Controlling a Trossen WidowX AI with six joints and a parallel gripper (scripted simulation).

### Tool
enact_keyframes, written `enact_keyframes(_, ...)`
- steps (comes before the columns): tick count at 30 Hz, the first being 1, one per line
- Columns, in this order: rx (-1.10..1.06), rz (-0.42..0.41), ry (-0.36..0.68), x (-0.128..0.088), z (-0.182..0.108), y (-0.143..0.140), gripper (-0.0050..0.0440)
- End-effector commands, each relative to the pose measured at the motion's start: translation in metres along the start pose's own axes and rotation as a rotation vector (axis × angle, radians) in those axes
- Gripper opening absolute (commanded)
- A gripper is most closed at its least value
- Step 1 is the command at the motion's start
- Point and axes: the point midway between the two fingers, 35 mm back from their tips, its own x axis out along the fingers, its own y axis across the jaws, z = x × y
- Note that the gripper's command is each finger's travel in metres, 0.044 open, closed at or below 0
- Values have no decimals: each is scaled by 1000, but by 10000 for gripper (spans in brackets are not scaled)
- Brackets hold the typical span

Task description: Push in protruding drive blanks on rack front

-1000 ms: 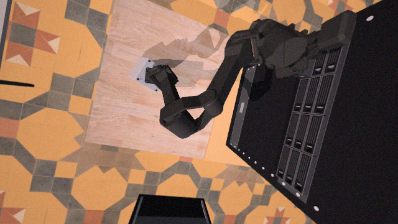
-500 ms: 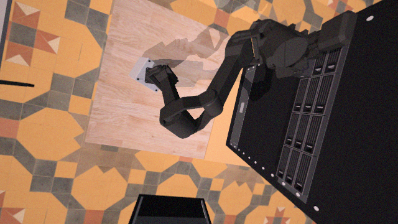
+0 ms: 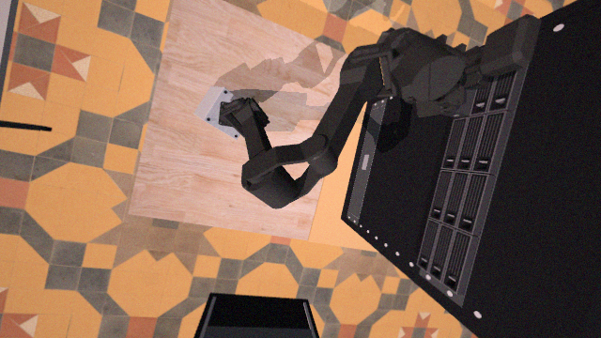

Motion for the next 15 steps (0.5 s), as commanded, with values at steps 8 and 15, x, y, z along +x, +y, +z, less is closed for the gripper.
enact_keyframes(8,12,11,-11,-48,4,6,-50)
enact_keyframes(15,12,11,-11,-54,4,6,-50)
